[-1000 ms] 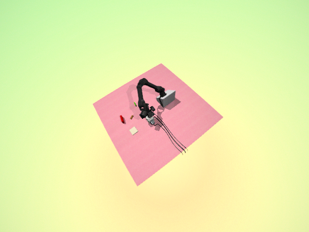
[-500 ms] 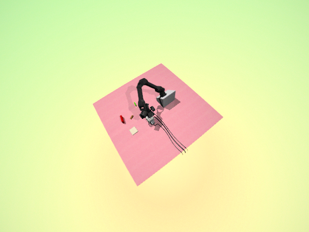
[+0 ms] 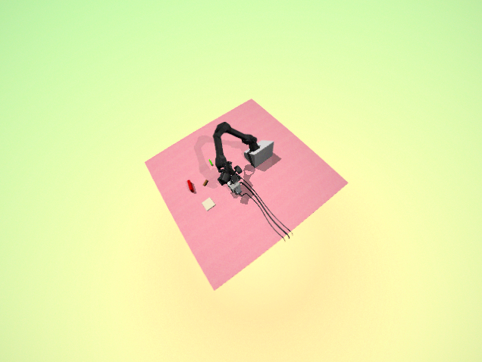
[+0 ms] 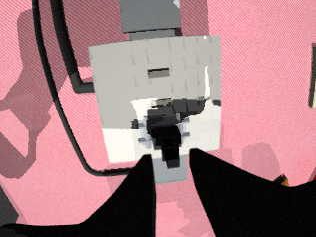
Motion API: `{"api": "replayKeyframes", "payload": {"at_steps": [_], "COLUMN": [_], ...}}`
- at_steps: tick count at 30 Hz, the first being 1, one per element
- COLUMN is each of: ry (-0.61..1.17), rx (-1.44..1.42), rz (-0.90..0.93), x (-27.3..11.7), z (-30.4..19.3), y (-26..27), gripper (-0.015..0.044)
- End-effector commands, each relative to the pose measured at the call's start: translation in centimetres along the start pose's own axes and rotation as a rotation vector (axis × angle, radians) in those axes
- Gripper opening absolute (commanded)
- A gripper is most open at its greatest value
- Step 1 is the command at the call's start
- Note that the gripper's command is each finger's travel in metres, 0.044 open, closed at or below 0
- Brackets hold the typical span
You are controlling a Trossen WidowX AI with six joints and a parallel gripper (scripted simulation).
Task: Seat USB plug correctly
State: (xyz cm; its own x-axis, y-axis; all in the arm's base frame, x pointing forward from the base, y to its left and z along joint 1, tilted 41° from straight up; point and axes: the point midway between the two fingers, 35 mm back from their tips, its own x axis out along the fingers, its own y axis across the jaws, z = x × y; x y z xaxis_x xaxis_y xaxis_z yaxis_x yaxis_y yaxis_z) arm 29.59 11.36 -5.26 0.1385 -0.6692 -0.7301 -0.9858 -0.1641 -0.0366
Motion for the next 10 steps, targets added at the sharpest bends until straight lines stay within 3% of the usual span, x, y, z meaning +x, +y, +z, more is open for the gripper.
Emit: {"api": "replayKeyframes", "payload": {"at_steps": [1,10], "ry": [0.0,0.0], "rx": [0.0,0.0], "rz": [0.0,0.0], "x": [-0.28,-1.18], "z": [-0.01,-0.04], "y": [0.0,-0.01], "gripper": [0.0095,0.0095]}}
